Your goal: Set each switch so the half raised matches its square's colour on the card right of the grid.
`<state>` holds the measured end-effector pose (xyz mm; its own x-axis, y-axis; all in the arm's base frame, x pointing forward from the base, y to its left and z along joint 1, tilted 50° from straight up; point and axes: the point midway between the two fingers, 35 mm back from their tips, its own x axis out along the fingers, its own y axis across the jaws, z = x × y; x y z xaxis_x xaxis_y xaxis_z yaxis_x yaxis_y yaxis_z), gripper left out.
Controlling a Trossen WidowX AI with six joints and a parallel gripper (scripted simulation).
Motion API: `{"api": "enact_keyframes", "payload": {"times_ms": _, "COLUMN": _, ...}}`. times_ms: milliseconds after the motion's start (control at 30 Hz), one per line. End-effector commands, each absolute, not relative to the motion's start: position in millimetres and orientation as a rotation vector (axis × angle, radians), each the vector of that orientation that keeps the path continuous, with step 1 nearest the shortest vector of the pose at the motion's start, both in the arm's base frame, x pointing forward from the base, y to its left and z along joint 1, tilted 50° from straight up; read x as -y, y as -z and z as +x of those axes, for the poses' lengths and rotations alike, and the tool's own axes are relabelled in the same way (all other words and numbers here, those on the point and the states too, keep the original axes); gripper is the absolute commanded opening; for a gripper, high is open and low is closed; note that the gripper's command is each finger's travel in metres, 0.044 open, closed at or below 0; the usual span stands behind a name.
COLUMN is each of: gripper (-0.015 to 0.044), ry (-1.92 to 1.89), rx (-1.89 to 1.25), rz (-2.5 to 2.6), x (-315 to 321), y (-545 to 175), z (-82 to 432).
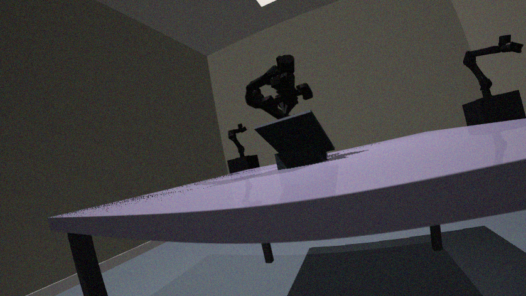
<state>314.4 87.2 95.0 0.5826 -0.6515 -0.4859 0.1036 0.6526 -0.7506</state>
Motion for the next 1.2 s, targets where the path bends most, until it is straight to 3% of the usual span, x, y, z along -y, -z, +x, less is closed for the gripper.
{"api": "enact_keyframes", "payload": {"times_ms": 0, "gripper": 0.0000, "ry": 0.495, "rx": -0.820, "rz": -0.732, "x": -96.9, "y": -107.9, "z": 304.1}}
{"api": "enact_keyframes", "payload": {"times_ms": 367, "gripper": 0.0000, "ry": 0.495, "rx": -0.821, "rz": -0.733, "x": -81.5, "y": -89.1, "z": 272.2}}
{"api": "enact_keyframes", "payload": {"times_ms": 1167, "gripper": 0.0000, "ry": 0.507, "rx": -0.843, "rz": -0.728, "x": -45.6, "y": -64.2, "z": 305.8}}
